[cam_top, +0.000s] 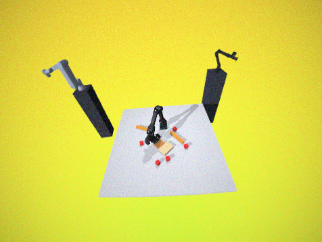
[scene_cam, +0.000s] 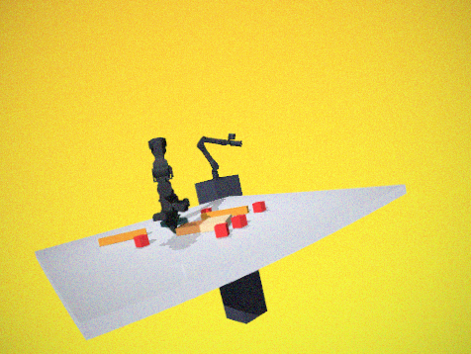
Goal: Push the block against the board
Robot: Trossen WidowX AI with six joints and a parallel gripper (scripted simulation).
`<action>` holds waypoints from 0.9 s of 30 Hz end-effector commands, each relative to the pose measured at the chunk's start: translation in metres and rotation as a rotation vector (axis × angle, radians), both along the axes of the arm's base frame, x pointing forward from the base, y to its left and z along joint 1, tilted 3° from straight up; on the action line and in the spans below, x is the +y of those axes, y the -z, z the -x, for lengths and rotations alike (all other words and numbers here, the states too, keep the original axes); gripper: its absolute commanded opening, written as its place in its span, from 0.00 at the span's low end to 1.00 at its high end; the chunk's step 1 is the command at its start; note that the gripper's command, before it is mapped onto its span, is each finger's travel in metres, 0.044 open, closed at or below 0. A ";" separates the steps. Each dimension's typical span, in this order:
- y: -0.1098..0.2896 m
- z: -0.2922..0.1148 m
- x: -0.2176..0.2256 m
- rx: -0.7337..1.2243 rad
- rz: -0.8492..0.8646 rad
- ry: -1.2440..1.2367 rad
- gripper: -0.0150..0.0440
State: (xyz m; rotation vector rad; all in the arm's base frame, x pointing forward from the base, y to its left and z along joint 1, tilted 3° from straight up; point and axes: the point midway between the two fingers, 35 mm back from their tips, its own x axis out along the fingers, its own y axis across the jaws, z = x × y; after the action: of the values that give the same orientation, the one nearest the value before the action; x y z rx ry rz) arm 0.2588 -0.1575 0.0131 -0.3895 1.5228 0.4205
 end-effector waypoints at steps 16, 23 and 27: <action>0.003 0.012 -0.007 0.004 -0.009 -0.003 0.25; 0.003 0.022 -0.013 0.004 -0.008 -0.003 0.25; 0.003 0.028 -0.017 0.005 -0.008 -0.003 0.25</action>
State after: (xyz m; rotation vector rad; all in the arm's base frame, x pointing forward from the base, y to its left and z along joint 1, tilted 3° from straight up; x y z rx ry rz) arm 0.2371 -0.1727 0.0114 -0.3858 1.5232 0.4244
